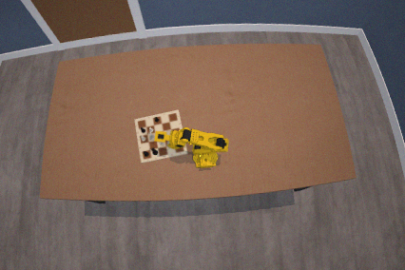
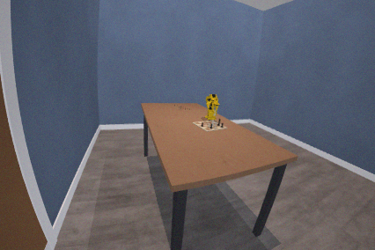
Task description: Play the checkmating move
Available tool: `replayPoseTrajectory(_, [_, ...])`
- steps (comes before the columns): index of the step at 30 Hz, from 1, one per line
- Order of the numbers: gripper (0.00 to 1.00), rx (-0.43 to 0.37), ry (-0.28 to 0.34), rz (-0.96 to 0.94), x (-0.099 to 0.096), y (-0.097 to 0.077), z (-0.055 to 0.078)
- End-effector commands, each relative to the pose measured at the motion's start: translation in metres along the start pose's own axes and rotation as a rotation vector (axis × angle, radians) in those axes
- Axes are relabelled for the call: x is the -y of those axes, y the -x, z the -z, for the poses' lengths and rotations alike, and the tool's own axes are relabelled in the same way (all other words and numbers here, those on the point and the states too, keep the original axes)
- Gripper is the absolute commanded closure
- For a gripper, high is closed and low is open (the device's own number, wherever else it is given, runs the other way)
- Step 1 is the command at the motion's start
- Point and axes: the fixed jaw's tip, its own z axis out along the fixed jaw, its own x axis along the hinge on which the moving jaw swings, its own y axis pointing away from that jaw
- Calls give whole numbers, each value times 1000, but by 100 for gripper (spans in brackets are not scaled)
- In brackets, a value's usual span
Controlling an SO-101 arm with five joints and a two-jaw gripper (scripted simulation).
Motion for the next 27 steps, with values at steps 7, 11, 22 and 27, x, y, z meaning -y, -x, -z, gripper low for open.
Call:
replayPoseTrajectory(7, [100,2,5,-5,-1,4,2])
replayPoseTrajectory(11, [100,2,5,-5,-1,4,2])
replayPoseTrajectory(22, [100,2,5,-5,-1,2,-2])
replayPoseTrajectory(27, [100,2,5,-5,-1,0,-5])
